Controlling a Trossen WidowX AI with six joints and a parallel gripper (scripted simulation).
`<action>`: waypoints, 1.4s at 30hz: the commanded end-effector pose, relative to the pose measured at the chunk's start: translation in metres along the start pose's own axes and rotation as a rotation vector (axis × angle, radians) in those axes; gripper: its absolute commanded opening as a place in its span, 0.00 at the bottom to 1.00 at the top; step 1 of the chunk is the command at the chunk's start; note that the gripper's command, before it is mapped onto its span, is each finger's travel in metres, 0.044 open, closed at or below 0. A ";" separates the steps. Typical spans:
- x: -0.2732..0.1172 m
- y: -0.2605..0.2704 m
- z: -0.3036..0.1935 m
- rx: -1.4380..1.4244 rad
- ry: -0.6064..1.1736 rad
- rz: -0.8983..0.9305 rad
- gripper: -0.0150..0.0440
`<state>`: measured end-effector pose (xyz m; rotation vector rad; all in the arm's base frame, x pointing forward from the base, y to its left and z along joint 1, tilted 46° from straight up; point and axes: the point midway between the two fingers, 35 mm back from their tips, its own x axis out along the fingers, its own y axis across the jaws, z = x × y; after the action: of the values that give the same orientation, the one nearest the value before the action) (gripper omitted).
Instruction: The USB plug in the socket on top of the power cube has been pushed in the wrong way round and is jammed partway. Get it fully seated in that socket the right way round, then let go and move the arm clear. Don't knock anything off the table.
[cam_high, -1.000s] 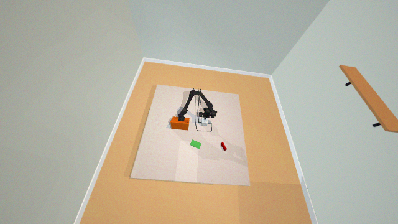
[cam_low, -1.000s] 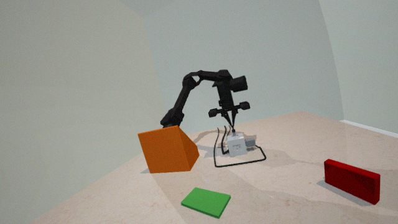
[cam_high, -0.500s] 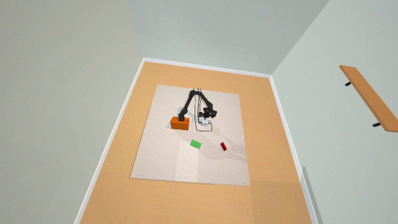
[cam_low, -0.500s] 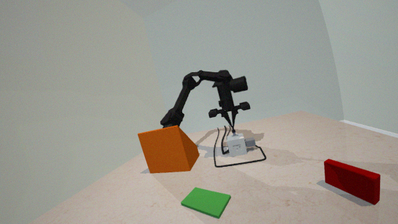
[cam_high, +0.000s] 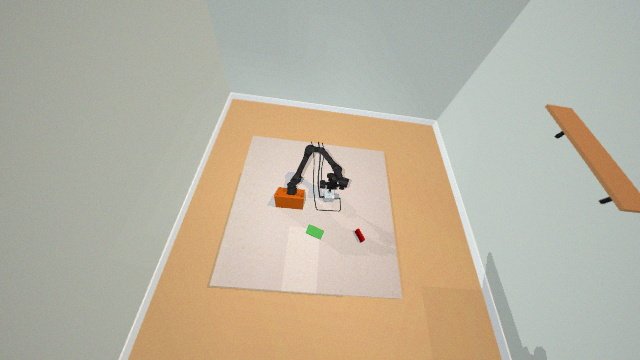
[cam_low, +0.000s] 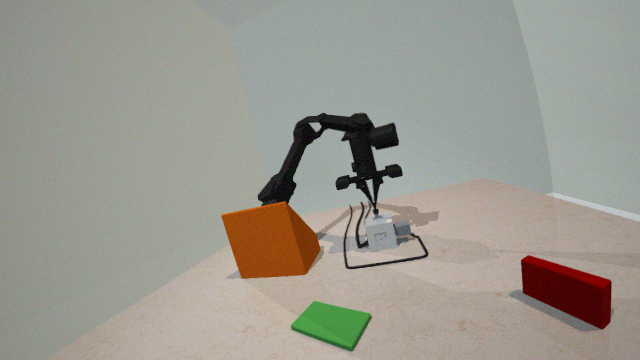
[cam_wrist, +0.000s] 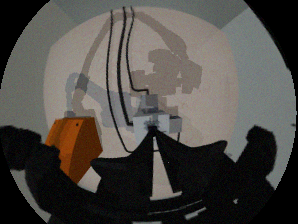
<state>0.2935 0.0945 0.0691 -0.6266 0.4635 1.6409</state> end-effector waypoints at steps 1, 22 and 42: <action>0.000 0.000 0.001 0.005 -0.005 -0.003 0.25; 0.003 0.000 0.000 0.005 -0.005 -0.003 0.25; 0.005 -0.001 0.000 0.005 -0.005 -0.003 0.25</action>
<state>0.2931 0.0981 0.0656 -0.6263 0.4631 1.6408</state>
